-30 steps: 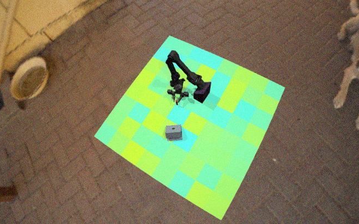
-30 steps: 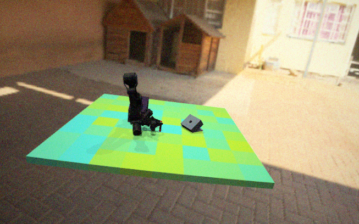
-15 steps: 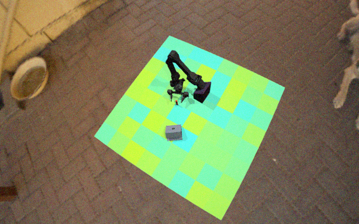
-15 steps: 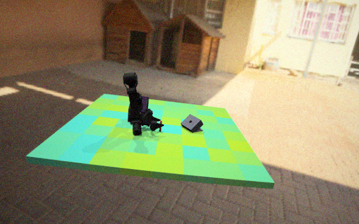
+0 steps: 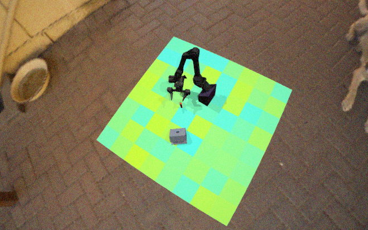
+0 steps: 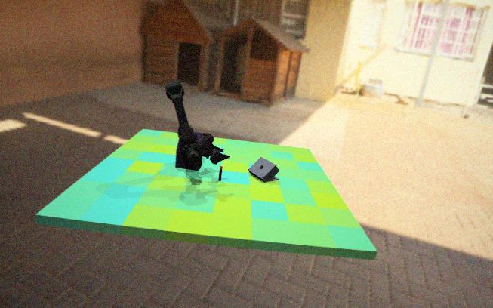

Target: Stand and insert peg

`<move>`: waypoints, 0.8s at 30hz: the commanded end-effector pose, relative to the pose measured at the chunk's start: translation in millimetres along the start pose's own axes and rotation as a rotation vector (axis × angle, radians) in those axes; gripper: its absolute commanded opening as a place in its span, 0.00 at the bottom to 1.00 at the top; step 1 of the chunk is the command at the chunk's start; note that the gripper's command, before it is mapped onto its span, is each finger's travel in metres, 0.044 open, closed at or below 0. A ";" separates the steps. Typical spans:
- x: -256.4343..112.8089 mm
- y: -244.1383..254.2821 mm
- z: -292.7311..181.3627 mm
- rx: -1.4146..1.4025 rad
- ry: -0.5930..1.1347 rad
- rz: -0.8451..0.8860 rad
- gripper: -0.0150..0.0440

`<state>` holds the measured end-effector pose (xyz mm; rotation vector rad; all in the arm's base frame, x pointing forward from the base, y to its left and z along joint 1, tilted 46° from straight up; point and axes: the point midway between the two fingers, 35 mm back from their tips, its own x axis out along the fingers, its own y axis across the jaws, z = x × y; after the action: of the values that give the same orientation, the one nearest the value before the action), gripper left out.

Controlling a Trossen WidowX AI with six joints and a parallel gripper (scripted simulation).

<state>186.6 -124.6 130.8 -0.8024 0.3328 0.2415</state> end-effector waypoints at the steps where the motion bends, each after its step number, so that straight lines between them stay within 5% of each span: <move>1: -3.6 4.8 25.9 0.008 -0.001 -0.003 1.00; 9: -14.2 19.2 69.2 0.015 -0.020 -0.030 1.00; 24: 2.2 33.3 39.6 0.284 0.248 0.154 1.00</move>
<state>185.1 -71.2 140.2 -0.5749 0.5744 0.2336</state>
